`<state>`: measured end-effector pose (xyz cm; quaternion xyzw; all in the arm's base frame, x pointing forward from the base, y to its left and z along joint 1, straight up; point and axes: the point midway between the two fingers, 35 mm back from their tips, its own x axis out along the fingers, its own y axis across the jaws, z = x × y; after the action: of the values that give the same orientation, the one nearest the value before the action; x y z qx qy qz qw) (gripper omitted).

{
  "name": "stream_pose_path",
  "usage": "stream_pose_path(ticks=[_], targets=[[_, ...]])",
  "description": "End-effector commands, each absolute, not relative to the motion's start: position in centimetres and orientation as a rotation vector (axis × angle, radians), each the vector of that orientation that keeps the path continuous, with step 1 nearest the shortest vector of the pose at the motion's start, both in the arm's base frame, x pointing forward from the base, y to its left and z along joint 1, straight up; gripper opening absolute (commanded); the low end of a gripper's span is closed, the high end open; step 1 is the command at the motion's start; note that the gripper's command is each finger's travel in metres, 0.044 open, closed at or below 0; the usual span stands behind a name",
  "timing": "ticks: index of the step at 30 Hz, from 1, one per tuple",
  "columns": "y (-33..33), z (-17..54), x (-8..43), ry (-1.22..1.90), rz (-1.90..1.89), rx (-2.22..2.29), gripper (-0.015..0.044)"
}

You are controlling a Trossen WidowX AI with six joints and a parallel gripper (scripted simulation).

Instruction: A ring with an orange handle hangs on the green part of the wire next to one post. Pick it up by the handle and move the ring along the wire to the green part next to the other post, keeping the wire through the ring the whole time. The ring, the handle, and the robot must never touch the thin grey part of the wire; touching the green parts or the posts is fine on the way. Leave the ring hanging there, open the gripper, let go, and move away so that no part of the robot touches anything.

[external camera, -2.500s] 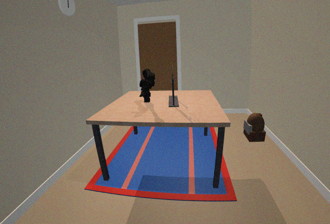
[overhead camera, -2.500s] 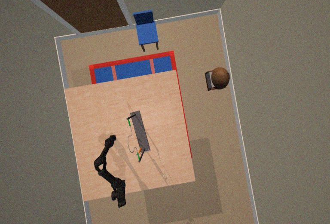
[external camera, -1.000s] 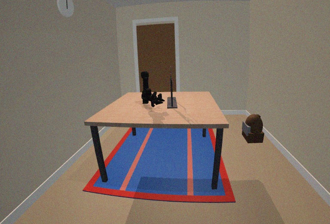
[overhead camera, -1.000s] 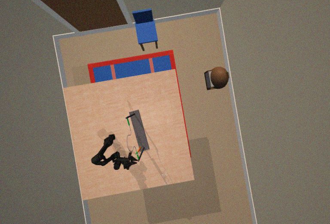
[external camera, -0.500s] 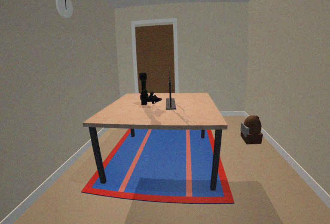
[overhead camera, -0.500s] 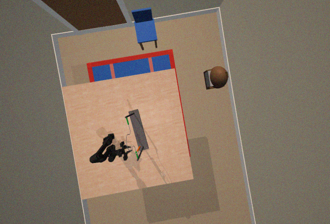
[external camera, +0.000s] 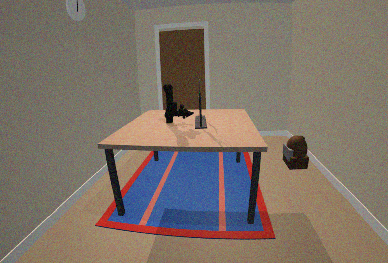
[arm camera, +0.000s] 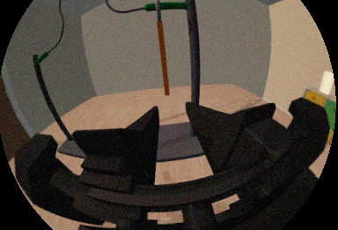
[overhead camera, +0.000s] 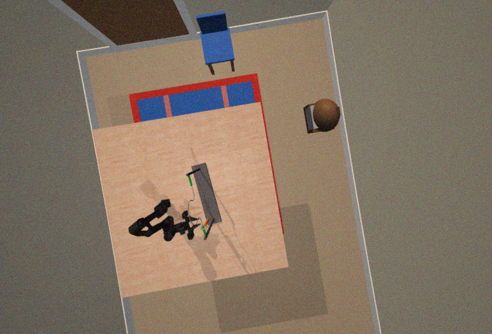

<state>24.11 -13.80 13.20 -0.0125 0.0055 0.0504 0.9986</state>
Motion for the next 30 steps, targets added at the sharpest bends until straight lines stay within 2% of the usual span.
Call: stream_pose_path(ticks=[1,30], targets=[[-13.5,14.9,25.6,-0.007,0.1,-0.012,0.016],[-13.4,15.2,29.2,-0.01,0.1,-0.012,0.016]])
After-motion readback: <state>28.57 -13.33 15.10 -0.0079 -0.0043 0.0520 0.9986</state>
